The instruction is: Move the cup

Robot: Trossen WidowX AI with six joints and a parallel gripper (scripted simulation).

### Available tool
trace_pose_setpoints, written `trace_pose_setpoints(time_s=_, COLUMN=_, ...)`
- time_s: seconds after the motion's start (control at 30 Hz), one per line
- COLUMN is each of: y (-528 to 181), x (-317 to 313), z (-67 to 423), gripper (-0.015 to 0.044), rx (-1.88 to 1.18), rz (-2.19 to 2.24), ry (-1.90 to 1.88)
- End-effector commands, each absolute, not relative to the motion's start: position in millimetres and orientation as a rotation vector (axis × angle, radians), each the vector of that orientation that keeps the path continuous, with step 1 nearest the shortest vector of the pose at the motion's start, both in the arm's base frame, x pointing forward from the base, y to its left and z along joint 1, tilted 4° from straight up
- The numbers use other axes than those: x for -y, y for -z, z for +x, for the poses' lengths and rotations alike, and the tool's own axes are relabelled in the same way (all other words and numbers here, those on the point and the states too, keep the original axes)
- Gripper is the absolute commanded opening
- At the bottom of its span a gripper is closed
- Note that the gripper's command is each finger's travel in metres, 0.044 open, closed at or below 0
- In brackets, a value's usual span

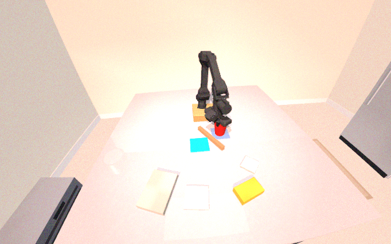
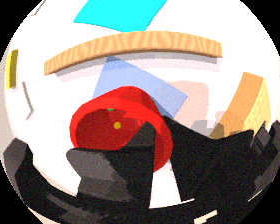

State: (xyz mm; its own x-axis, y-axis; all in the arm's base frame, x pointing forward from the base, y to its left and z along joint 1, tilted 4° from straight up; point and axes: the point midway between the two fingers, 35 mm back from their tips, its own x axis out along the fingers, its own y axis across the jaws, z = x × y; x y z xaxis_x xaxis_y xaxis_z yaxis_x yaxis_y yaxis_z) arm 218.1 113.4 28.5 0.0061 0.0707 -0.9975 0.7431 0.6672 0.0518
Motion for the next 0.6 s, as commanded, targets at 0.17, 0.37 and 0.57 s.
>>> trace_pose_setpoints(time_s=0.17, y=-40.2, x=-112.9, z=219.0, gripper=0.0000, rx=-1.495, rz=0.711, ry=0.604)
trace_pose_setpoints(time_s=0.37, y=-61.9, x=-110.8, z=218.5, gripper=0.0000, rx=-1.497, rz=0.711, ry=0.606)
trace_pose_setpoints(time_s=0.57, y=-78.3, x=-108.3, z=217.3, gripper=0.0000, rx=-1.498, rz=0.712, ry=0.607)
